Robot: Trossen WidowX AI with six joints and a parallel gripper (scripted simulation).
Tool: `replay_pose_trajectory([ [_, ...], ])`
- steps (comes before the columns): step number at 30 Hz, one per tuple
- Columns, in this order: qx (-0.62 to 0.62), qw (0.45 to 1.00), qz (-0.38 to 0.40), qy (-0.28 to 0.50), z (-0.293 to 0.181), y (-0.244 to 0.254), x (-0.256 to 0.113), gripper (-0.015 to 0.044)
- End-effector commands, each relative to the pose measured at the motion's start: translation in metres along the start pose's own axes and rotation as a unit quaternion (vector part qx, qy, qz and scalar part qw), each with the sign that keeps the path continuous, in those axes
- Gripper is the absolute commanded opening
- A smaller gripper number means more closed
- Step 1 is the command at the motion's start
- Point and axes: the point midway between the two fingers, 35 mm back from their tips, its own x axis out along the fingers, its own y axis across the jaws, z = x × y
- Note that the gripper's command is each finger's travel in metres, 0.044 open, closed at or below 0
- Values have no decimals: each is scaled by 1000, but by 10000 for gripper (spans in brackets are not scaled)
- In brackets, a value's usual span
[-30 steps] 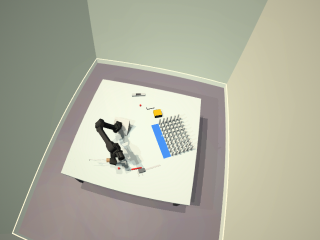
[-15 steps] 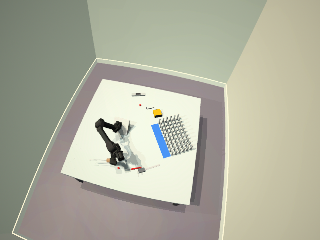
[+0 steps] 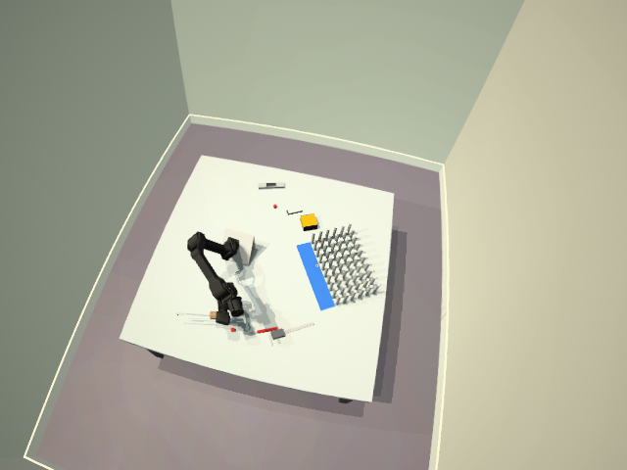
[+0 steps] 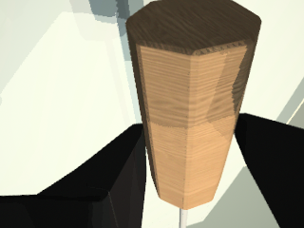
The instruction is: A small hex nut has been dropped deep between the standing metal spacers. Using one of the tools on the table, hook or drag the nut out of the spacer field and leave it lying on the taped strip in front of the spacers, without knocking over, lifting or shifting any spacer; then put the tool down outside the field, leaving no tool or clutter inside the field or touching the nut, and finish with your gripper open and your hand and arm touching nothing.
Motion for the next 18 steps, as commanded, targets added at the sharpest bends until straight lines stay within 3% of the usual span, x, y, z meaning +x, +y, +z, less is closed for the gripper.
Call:
replay_pose_trajectory([
  [1, -4, 1000, 2, 1, 2, 2, 4, 0],
  [18, -4, 1000, 2, 1, 7, 5, 14, 0],
])
